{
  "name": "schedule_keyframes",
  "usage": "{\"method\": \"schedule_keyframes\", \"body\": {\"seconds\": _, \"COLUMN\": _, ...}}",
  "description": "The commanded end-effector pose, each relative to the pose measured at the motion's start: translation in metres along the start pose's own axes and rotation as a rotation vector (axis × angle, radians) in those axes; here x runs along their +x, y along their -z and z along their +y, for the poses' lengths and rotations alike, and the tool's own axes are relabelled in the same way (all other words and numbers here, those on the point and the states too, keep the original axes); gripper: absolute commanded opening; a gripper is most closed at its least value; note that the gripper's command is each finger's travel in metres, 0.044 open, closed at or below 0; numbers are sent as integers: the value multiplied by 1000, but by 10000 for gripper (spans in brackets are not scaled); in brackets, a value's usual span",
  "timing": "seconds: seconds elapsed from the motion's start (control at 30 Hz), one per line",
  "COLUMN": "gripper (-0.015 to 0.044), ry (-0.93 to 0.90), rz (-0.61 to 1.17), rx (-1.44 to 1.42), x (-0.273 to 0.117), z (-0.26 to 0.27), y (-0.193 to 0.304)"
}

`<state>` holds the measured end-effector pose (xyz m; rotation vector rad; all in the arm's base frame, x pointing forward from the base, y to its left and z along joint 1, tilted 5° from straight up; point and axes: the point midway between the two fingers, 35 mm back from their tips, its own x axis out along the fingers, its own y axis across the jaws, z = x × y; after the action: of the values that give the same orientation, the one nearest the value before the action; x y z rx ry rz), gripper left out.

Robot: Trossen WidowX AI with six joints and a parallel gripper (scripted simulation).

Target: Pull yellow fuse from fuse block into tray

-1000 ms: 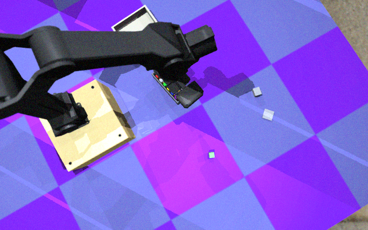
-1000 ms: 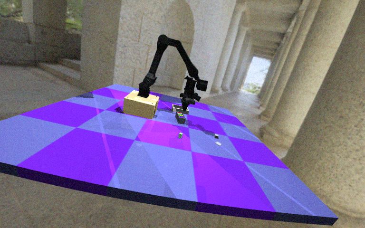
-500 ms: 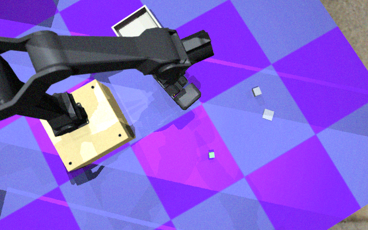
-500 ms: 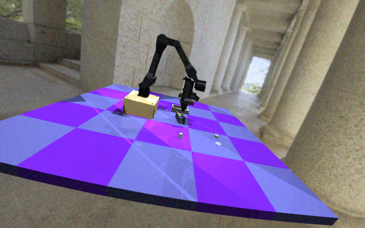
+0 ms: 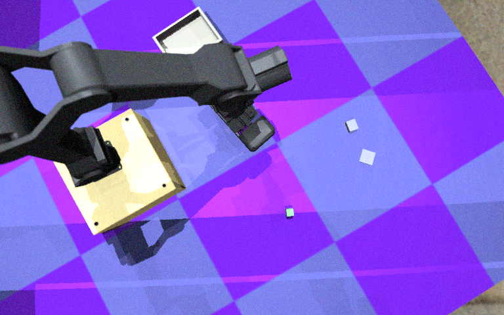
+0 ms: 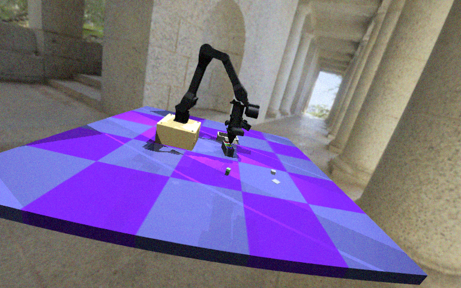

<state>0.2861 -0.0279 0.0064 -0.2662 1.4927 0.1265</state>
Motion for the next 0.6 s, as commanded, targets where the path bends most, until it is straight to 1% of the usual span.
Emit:
{"method": "schedule_keyframes", "body": {"seconds": 0.0, "gripper": 63, "ry": -7, "rz": 11, "rx": -6, "x": 7, "z": 2, "y": 3}}
{"method": "schedule_keyframes", "body": {"seconds": 0.57, "gripper": 63, "ry": -7, "rz": 11, "rx": -6, "x": 12, "z": 2, "y": 4}}
